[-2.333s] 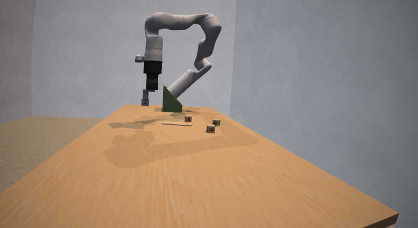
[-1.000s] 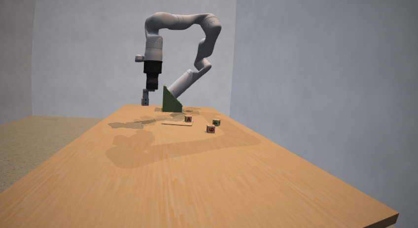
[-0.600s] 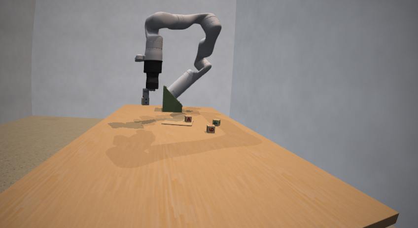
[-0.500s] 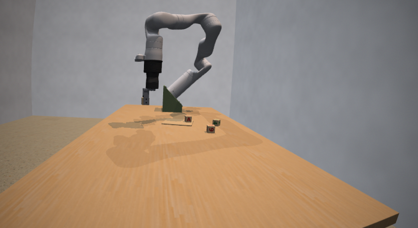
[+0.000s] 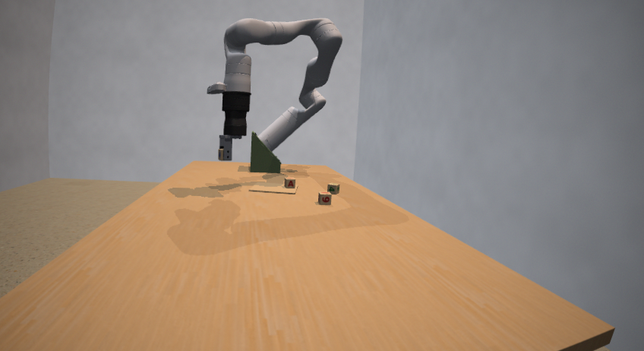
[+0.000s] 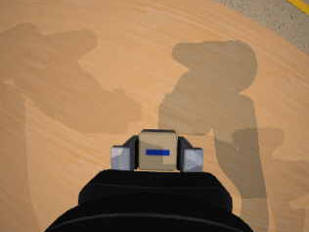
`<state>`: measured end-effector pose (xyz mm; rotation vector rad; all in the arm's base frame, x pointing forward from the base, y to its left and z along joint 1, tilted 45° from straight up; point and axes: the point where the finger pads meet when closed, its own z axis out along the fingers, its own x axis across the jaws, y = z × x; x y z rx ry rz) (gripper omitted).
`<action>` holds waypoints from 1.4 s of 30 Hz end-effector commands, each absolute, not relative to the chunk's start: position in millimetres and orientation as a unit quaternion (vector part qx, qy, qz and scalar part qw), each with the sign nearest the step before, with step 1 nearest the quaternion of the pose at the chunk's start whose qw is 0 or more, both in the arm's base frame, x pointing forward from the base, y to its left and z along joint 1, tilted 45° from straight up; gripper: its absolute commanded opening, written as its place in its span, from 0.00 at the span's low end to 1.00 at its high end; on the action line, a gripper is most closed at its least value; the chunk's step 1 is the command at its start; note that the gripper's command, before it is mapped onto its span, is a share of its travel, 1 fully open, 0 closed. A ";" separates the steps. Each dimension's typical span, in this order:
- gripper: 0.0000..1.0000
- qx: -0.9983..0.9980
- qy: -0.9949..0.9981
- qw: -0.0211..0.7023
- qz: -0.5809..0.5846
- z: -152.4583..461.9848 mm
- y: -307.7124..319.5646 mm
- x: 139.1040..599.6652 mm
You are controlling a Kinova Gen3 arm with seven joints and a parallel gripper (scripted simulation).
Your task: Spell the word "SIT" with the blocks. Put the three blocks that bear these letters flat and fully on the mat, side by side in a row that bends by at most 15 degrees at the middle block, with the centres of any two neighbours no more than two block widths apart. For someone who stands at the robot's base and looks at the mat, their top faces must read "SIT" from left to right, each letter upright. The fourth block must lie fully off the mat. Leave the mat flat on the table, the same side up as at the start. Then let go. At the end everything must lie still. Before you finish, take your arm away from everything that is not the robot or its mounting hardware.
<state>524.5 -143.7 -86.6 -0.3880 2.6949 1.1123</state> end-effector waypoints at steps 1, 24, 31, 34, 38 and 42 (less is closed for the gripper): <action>0.57 -0.159 0.908 0.114 0.371 -83.4 -145.7 523.5; 0.57 -0.385 0.837 0.217 0.325 -63.7 -134.8 514.7; 0.57 -0.464 0.795 0.249 0.301 -55.5 -127.8 509.5; 0.57 -0.504 0.770 0.265 0.288 -51.3 -123.5 506.2; 0.57 -0.557 0.732 0.285 0.269 -45.4 -117.3 501.2; 0.57 -0.583 0.712 0.294 0.259 -42.3 -113.9 498.4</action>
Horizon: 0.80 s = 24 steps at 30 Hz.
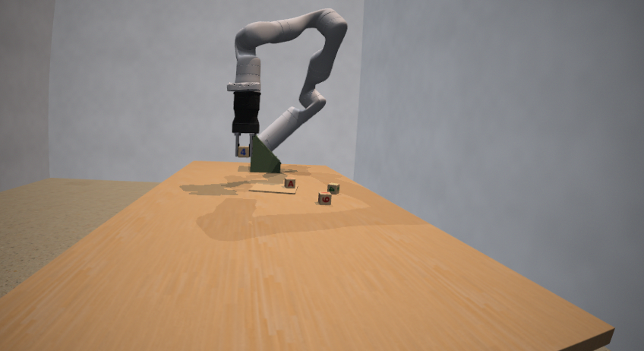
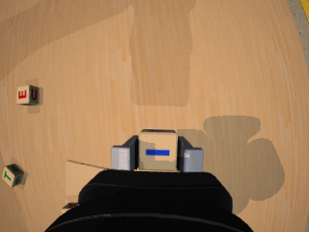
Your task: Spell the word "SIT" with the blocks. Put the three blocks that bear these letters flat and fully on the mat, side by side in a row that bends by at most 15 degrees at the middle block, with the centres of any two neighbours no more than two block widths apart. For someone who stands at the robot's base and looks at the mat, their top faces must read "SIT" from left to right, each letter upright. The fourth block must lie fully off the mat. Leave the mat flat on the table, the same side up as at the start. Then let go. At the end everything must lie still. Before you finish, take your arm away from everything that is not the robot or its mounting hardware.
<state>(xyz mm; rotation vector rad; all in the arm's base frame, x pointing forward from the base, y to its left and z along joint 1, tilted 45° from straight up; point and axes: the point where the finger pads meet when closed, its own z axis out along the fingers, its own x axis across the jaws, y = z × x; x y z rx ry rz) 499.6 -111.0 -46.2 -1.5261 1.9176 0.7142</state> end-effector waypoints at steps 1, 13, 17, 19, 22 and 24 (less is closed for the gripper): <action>0.57 -0.595 0.701 0.299 0.254 -40.7 -112.1 497.0; 0.57 -0.733 0.555 0.346 0.186 -21.5 -89.5 476.6; 0.57 -0.753 0.528 0.352 0.174 -18.4 -85.6 472.8; 0.57 -0.771 0.500 0.358 0.163 -15.3 -81.7 468.8; 0.57 -0.797 0.459 0.365 0.145 -10.9 -76.1 462.8; 0.57 -0.812 0.431 0.369 0.133 -8.0 -72.4 458.7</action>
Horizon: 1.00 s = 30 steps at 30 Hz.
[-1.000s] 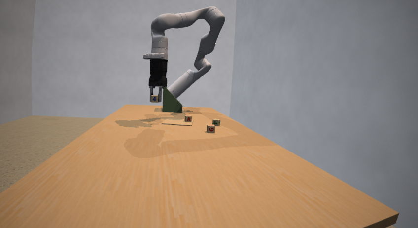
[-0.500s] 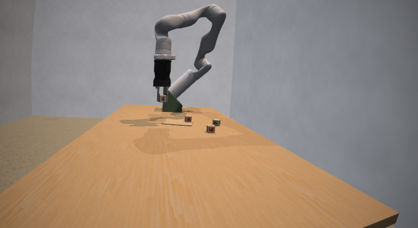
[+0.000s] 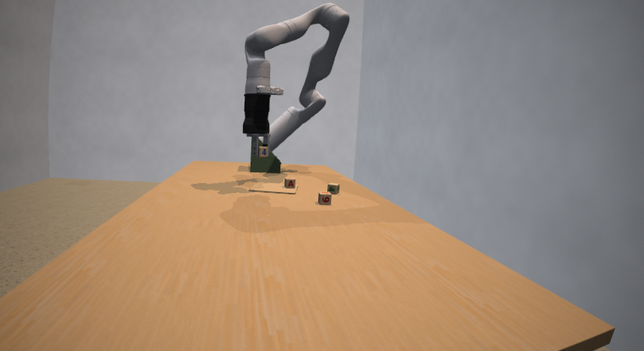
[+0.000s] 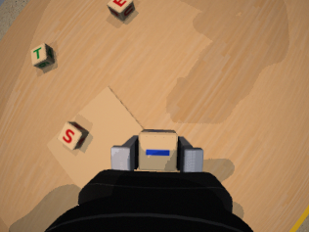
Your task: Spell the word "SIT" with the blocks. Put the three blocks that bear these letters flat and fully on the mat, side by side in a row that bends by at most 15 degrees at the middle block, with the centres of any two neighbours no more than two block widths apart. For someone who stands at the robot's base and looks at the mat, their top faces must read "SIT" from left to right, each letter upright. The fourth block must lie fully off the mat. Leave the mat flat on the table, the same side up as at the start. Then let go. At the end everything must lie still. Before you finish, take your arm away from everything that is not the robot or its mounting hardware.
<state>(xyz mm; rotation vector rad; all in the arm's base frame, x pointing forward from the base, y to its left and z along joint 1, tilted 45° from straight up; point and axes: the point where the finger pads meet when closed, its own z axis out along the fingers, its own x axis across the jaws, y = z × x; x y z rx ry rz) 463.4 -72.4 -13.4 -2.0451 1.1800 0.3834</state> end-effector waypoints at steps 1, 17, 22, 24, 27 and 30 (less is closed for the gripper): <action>0.57 -0.819 0.418 0.371 0.127 -6.6 -70.6 456.7; 0.57 -0.890 0.236 0.387 0.054 9.4 -48.8 429.1; 0.57 -0.903 0.181 0.388 0.032 13.6 -42.9 420.6; 0.57 -0.907 0.161 0.388 0.024 15.0 -40.9 417.5; 0.57 -0.909 0.152 0.388 0.021 15.7 -39.9 416.0; 0.57 -0.913 0.125 0.388 0.011 17.5 -37.3 411.8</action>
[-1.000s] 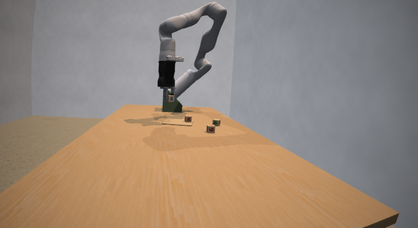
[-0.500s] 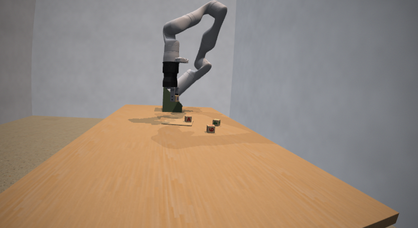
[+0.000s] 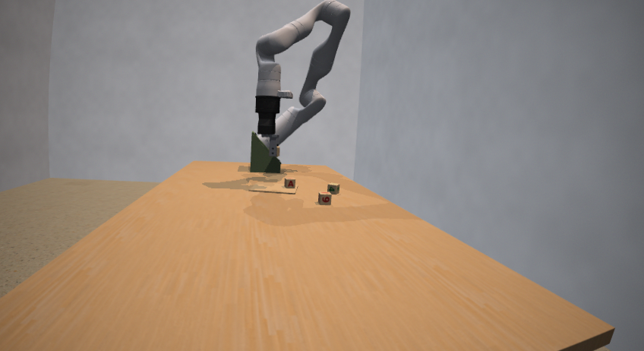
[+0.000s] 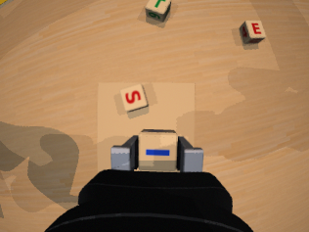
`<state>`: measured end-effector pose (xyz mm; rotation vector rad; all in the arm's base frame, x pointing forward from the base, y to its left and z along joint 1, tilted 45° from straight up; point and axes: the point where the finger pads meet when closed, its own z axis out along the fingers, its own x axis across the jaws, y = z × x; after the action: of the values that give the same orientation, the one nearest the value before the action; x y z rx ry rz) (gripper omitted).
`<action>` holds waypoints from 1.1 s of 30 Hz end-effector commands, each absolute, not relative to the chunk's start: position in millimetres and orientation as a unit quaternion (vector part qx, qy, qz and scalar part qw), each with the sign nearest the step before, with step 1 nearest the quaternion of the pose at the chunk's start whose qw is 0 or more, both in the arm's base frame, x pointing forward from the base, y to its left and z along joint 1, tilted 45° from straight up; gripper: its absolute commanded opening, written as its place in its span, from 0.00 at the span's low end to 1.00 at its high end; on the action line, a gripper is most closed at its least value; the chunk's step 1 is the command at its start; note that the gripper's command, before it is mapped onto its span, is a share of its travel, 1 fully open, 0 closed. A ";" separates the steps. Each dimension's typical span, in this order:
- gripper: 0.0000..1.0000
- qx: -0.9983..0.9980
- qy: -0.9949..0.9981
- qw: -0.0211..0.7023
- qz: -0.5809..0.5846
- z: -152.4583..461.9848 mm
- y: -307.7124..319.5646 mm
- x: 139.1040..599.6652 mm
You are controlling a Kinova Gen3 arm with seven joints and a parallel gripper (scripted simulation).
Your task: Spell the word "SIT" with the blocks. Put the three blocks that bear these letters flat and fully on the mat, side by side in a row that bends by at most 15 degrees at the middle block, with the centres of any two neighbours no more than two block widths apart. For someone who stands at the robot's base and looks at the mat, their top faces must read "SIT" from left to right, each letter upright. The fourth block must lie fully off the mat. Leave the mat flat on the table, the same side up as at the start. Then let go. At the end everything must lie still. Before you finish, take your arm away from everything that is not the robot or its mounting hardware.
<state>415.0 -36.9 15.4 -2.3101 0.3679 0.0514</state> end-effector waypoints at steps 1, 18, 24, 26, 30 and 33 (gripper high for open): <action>0.57 -0.914 0.117 0.388 0.008 18.0 -36.5 410.6; 0.57 -0.922 0.036 0.385 -0.023 23.1 -28.9 397.6; 0.57 -0.922 0.022 0.384 -0.028 23.9 -27.8 395.5; 0.57 -0.923 0.020 0.384 -0.029 24.0 -27.5 395.1; 0.57 -0.923 0.017 0.384 -0.030 24.2 -27.3 394.8; 0.57 -0.923 0.017 0.384 -0.030 24.2 -27.3 394.6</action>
<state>395.4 -26.7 24.1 -2.3459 0.0600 -0.0680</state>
